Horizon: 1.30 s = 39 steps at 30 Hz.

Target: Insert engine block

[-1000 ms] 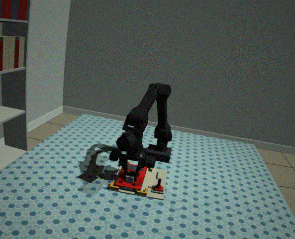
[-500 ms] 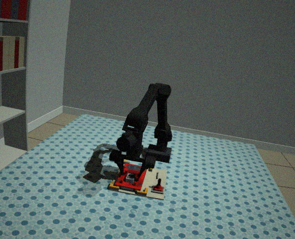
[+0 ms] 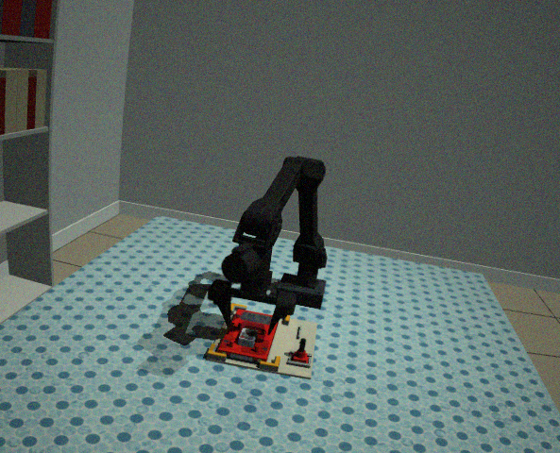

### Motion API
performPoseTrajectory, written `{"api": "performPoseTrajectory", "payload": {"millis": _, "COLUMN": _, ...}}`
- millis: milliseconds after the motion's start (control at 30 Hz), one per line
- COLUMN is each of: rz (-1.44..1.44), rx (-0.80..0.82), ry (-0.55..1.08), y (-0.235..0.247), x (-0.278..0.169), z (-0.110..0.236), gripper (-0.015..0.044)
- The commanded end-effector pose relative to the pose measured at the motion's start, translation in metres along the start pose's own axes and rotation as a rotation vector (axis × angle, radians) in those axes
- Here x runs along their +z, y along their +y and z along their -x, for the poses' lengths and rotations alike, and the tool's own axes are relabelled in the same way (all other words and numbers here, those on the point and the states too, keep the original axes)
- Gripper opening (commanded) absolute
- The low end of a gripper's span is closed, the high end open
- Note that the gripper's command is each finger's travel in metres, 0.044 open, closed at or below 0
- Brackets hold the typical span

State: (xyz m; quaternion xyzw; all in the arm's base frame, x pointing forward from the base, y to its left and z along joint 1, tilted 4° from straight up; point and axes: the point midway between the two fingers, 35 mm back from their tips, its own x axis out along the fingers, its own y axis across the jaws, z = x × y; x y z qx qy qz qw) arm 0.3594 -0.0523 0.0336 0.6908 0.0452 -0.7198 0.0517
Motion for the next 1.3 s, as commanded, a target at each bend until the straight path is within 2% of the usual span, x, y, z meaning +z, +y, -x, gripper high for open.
{"api": "performPoseTrajectory", "payload": {"millis": 0, "rz": -0.006, "rx": 0.003, "ry": 0.0, "y": 0.0001, "x": 0.0004, "z": 0.0032, "gripper": 0.044}}
{"api": "performPoseTrajectory", "payload": {"millis": 567, "rz": -0.006, "rx": 0.003, "ry": 0.0, "y": 0.0001, "x": 0.0004, "z": 0.0032, "gripper": 0.0}}
{"api": "performPoseTrajectory", "payload": {"millis": 1133, "rz": -0.006, "rx": 0.003, "ry": 0.0, "y": 0.0001, "x": 0.0004, "z": 0.0032, "gripper": 0.0}}
{"api": "performPoseTrajectory", "payload": {"millis": 1267, "rz": -0.006, "rx": 0.003, "ry": 0.0, "y": 0.0001, "x": 0.0004, "z": 0.0032, "gripper": 0.0105}}
